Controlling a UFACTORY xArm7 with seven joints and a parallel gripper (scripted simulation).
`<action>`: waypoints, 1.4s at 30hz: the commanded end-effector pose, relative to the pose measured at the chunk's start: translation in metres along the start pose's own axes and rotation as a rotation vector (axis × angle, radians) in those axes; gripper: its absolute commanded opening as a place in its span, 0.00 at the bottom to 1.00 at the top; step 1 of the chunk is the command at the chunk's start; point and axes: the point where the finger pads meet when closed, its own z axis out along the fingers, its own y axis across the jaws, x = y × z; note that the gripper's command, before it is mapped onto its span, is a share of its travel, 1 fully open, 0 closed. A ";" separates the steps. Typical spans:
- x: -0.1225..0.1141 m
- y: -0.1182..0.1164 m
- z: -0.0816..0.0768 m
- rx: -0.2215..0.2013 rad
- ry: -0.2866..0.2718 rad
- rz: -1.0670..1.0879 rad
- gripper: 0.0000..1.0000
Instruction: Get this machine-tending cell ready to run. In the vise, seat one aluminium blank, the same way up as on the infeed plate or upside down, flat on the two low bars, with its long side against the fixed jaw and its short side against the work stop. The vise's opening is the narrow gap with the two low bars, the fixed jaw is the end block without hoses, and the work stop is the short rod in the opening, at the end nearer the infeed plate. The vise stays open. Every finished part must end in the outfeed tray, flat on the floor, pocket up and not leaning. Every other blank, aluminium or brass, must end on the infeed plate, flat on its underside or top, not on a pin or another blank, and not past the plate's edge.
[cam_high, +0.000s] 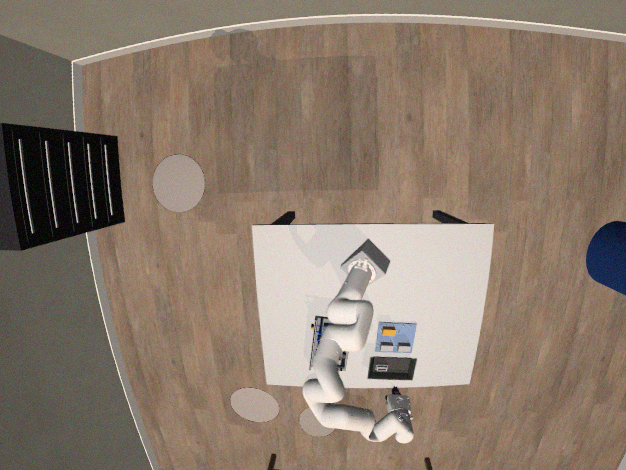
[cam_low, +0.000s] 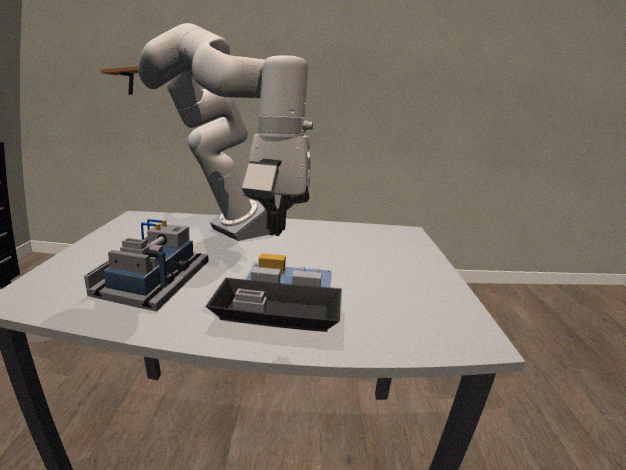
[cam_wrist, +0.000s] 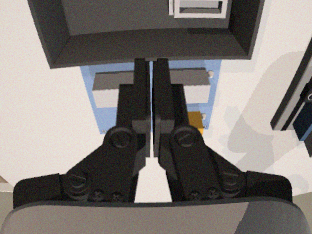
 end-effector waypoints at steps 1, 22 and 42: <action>0.001 -0.001 0.003 0.003 0.004 0.000 0.00; 0.001 -0.001 0.035 0.003 0.004 0.000 0.00; 0.001 -0.001 0.057 0.003 0.004 0.000 0.00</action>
